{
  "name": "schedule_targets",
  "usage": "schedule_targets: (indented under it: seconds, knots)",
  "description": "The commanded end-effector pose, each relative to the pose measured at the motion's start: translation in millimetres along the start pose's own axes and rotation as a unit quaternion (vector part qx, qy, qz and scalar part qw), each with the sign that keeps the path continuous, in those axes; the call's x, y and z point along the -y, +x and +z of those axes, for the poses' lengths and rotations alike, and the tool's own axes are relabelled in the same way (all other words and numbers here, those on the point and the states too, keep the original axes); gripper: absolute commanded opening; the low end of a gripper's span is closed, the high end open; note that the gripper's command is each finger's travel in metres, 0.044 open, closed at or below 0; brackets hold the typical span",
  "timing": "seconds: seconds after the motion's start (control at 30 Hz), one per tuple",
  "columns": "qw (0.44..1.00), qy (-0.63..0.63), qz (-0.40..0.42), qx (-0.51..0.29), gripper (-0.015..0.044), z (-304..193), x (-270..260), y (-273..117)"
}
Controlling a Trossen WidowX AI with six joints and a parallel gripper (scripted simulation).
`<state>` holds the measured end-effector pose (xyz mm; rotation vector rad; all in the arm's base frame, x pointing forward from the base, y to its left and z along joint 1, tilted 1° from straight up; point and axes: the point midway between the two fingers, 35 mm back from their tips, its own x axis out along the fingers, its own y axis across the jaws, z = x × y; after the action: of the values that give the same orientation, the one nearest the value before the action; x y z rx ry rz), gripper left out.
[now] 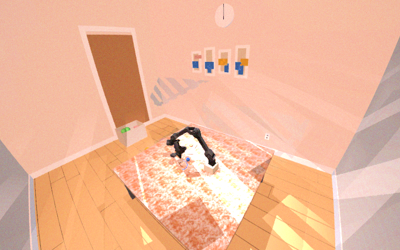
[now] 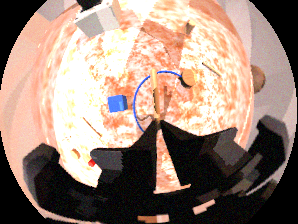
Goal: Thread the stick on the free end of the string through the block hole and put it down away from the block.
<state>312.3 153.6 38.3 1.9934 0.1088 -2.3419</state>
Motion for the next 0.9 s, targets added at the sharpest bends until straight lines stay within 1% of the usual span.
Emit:
schedule_targets:
  seconds: [0.0,0.87]
  knots:
    - [1.000,-0.002,0.003,-0.003,0.0000,-7,-1,1]
    - [1.000,0.001,0.003,-0.030,0.0000,-39,-6,-6]
